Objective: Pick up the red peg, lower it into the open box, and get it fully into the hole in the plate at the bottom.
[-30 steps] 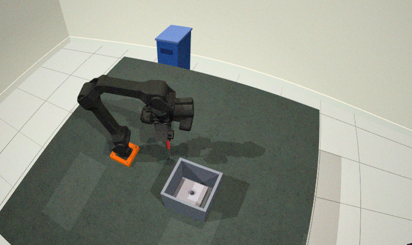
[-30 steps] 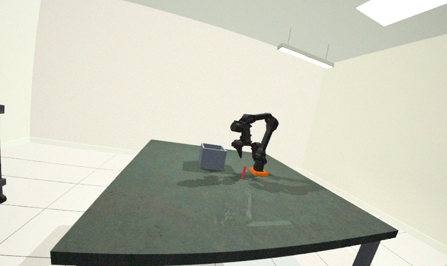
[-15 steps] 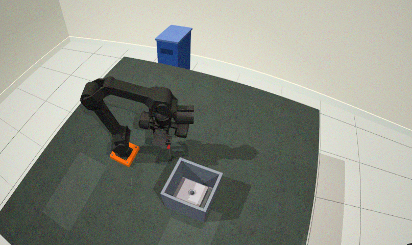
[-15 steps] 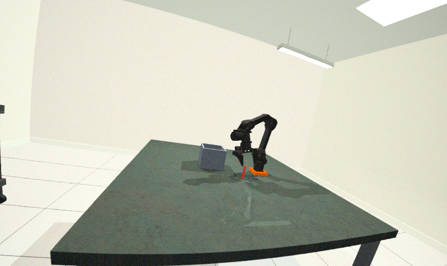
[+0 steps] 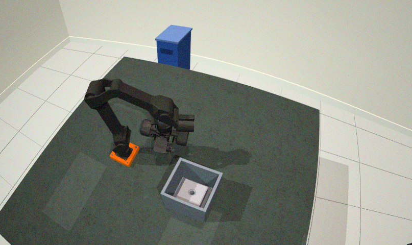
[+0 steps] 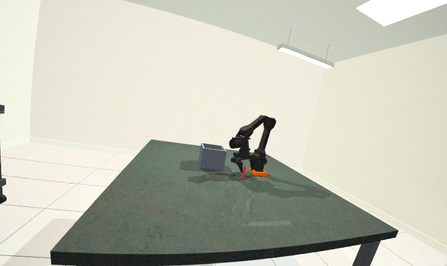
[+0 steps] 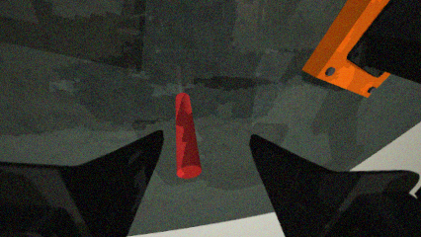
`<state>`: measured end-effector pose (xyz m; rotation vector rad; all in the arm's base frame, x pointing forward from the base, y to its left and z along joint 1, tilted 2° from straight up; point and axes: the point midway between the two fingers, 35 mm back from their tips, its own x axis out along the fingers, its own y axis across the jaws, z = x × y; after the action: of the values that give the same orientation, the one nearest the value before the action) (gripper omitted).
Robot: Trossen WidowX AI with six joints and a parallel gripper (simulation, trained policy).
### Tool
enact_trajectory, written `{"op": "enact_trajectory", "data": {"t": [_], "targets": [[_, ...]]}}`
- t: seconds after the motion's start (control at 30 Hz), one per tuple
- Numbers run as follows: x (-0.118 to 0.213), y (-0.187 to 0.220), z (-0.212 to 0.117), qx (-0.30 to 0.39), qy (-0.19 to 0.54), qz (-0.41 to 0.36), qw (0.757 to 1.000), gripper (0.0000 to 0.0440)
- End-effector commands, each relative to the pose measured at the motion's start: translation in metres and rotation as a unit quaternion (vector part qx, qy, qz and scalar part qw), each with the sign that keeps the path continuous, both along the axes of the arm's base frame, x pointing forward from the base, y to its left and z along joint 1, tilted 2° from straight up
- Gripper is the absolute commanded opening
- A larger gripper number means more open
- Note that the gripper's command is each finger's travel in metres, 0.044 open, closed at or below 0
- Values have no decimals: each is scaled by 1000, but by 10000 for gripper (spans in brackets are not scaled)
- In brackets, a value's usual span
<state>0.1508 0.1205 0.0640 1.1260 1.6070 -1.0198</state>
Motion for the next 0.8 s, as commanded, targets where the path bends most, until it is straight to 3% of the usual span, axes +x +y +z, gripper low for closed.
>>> {"op": "enact_trajectory", "data": {"t": [0.0, 0.37, 0.77], "targets": [[2, 0, -6, -4, -2, 5, 1000, 287], [9, 5, -9, 4, -10, 34, 999, 13], [23, 19, 30, 72, -76, 37, 994, 0]]}}
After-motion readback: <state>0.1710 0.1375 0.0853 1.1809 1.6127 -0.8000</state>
